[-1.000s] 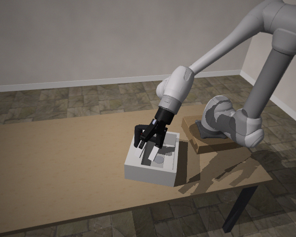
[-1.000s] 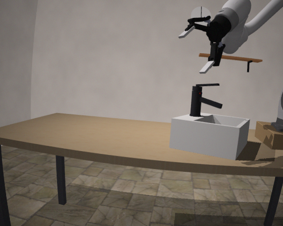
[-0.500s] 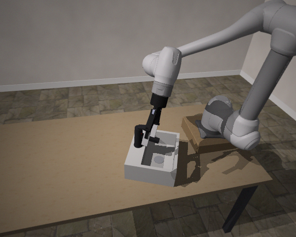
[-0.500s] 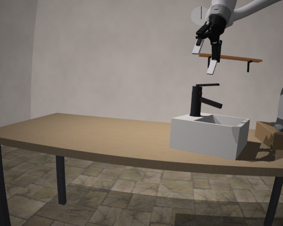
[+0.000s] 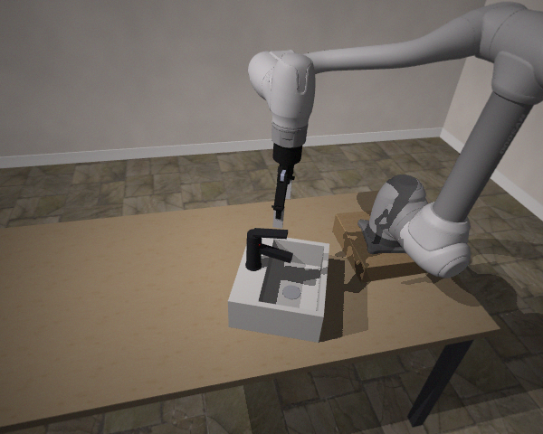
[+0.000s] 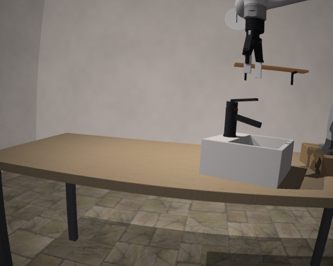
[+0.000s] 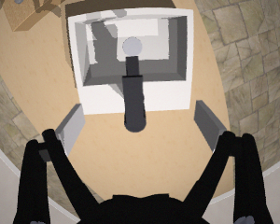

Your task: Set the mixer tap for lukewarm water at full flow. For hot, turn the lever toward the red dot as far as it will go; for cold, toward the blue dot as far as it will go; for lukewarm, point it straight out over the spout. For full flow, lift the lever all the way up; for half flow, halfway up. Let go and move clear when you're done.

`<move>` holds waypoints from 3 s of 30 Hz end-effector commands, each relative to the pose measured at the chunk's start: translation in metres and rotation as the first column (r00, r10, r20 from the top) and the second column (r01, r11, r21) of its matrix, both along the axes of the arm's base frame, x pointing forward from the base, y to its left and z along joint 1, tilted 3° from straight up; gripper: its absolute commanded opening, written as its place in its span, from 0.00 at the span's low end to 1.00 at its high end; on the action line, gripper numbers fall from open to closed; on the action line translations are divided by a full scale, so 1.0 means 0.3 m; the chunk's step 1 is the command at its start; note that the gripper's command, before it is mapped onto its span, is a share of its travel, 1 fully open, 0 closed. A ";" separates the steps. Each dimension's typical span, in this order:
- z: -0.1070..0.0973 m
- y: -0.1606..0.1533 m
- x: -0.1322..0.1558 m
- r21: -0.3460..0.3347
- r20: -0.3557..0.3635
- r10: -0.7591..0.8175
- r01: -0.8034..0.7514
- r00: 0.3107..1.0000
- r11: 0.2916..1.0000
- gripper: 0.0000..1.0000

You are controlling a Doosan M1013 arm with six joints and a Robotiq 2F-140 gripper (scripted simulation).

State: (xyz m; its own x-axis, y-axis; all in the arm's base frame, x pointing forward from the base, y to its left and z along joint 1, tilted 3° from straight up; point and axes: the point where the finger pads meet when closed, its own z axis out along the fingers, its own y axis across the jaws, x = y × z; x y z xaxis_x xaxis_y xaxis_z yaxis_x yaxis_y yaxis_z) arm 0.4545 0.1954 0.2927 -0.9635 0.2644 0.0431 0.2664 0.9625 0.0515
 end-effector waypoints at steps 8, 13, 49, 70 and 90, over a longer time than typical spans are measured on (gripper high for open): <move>0.001 -0.027 -0.007 -0.016 -0.011 0.009 -0.009 1.000 1.000 0.00; 0.001 -0.027 -0.007 -0.016 -0.011 0.009 -0.009 1.000 1.000 0.00; 0.001 -0.027 -0.007 -0.016 -0.011 0.009 -0.009 1.000 1.000 0.43; 0.001 -0.027 -0.007 -0.016 -0.011 0.009 -0.009 1.000 1.000 0.43; -0.004 -0.027 -0.007 -0.016 -0.010 0.010 -0.010 1.000 1.000 0.43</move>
State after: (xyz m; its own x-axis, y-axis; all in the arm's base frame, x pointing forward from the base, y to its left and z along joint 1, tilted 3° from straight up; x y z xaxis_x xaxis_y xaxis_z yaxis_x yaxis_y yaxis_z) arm 0.4523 0.1873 0.2923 -0.9654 0.2561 0.0488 0.2578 0.9656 0.0330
